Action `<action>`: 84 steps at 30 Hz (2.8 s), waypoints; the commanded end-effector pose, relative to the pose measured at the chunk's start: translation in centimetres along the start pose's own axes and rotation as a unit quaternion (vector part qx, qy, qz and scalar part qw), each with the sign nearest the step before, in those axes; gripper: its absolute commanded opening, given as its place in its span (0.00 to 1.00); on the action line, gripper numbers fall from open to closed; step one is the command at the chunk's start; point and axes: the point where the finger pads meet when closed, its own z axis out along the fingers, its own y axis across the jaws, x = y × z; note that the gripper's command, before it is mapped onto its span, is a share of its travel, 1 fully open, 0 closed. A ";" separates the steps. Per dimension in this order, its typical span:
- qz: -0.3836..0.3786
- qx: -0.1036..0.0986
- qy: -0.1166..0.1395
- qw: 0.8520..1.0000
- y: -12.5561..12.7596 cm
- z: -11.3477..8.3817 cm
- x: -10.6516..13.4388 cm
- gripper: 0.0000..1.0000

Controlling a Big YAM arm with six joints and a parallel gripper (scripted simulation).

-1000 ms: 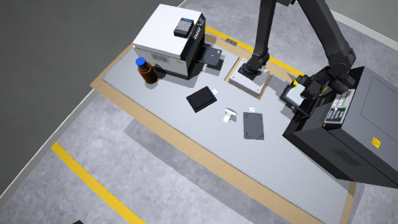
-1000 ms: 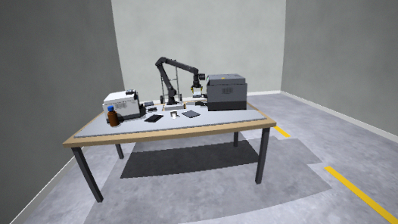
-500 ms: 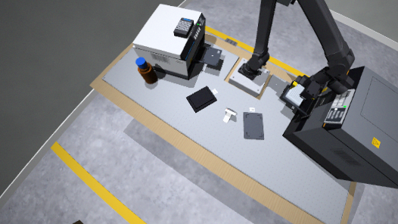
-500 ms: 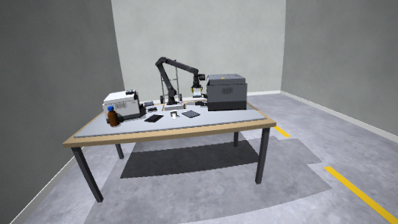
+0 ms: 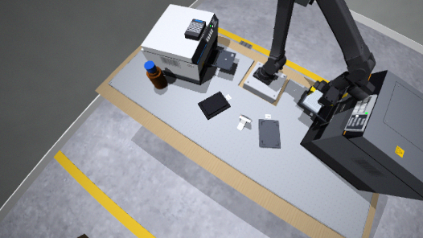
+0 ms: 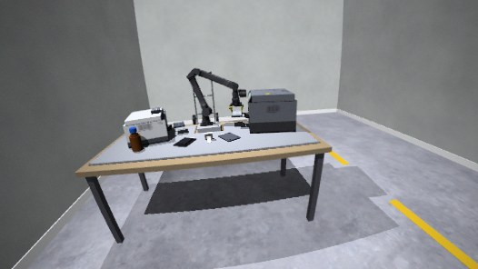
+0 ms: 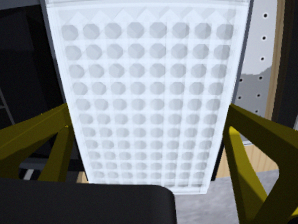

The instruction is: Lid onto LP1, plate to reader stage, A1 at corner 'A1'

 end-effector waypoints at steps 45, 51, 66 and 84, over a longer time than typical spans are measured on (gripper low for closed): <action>0.005 0.005 0.001 1.000 0.0 1.5 0.4 1.00; 0.005 0.005 0.001 1.000 0.0 1.5 0.4 1.00; 0.013 -0.011 -0.001 1.000 1.8 -1.2 -0.4 1.00; 0.001 -0.028 -0.002 1.000 1.8 -2.8 -0.3 1.00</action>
